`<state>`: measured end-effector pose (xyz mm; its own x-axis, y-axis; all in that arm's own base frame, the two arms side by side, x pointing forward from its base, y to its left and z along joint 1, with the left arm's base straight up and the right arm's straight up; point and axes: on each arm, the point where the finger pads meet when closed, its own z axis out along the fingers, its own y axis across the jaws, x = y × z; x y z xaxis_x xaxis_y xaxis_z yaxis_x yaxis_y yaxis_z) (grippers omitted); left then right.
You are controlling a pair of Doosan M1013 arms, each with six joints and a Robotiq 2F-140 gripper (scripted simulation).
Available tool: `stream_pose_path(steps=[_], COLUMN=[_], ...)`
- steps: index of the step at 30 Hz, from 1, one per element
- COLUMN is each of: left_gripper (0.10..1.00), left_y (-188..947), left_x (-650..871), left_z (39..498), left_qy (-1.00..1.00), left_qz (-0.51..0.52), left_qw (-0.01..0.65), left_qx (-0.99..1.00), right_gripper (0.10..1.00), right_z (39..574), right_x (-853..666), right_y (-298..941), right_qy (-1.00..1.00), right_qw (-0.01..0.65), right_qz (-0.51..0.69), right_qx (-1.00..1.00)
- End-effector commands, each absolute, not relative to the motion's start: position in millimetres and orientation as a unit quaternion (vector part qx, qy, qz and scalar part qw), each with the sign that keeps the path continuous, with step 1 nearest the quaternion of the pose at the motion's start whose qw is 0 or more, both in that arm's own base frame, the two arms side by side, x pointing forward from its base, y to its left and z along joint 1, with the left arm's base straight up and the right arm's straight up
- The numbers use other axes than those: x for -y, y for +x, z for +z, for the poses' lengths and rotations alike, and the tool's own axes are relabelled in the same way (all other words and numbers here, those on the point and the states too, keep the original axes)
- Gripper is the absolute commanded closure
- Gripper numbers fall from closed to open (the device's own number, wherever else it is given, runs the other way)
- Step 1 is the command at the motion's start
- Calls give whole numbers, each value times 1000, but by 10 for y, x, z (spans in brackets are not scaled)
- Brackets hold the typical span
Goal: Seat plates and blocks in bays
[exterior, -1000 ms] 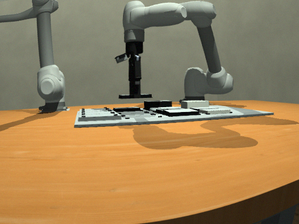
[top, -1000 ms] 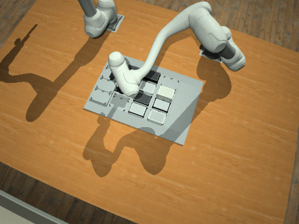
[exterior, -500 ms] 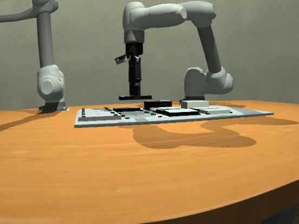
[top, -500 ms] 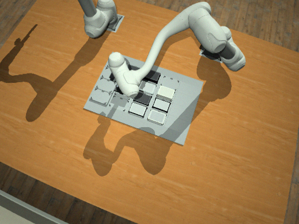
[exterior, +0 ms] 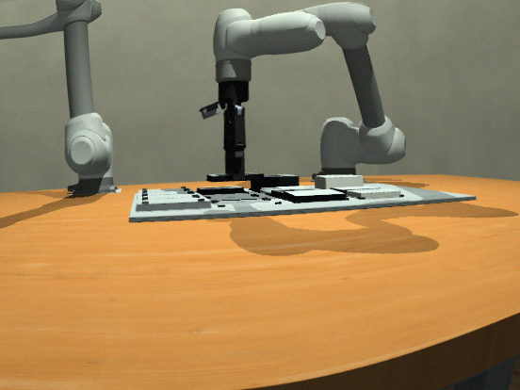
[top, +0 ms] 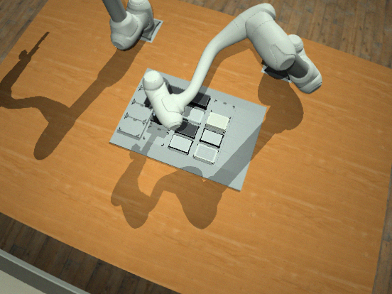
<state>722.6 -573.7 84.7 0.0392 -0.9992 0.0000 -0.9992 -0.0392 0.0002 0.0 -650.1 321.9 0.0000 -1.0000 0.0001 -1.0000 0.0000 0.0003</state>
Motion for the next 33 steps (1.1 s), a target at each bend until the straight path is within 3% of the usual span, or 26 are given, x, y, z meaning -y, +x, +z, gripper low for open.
stream_pose_path(steps=[1, 33], left_gripper=[999, 999], left_y=[7231, 7231], left_x=[5739, 5739], left_z=[822, 560], left_qy=[721, 721], left_qz=[1, 1], left_qw=[0, 0], left_qx=[693, 693], right_gripper=[98, 98], right_z=[3228, 3228], right_x=[6503, 6503], right_y=[1, 1], right_qy=[707, 707], right_qw=[0, 0], right_qz=[1, 1], right_qx=[707, 707])
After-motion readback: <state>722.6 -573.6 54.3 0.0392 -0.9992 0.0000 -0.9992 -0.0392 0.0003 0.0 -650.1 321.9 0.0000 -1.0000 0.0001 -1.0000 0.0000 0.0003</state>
